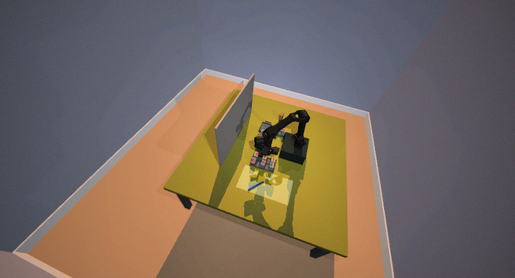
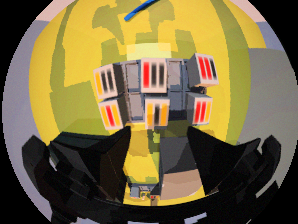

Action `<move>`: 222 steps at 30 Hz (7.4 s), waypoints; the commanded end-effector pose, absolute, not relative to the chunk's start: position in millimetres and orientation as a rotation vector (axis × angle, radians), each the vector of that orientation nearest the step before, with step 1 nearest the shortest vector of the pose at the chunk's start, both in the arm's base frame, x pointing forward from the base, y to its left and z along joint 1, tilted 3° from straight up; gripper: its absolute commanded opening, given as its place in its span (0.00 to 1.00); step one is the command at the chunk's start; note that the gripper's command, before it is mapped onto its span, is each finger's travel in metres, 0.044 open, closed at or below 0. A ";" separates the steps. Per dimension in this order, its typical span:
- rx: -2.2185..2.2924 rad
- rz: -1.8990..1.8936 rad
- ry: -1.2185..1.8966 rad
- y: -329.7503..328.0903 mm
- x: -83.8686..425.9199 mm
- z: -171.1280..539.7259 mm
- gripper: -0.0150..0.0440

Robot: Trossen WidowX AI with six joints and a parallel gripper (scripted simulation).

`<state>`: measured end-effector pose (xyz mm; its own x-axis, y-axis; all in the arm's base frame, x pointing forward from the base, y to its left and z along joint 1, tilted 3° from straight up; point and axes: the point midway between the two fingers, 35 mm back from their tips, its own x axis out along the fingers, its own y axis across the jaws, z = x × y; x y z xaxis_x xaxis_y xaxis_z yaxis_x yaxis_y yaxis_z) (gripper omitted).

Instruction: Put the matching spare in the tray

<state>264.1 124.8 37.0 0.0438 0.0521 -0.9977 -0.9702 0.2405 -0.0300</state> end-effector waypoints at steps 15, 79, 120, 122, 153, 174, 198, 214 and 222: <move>-1.007 1.026 1.248 126.7 267.6 8.8 0.76; -1.007 1.031 1.247 128.3 266.7 -41.7 0.25; -1.008 1.025 1.248 119.6 265.3 110.5 0.25; -1.008 1.025 1.248 119.6 265.3 110.5 0.25; -0.973 0.959 1.248 -9.4 328.8 114.8 0.25; -0.997 0.958 1.267 -137.3 330.3 109.1 0.25; -1.029 1.009 1.265 -247.1 290.8 100.0 0.25; -1.030 1.009 1.265 -249.2 294.6 80.8 0.25; -1.030 1.009 1.265 -250.0 296.2 70.8 0.25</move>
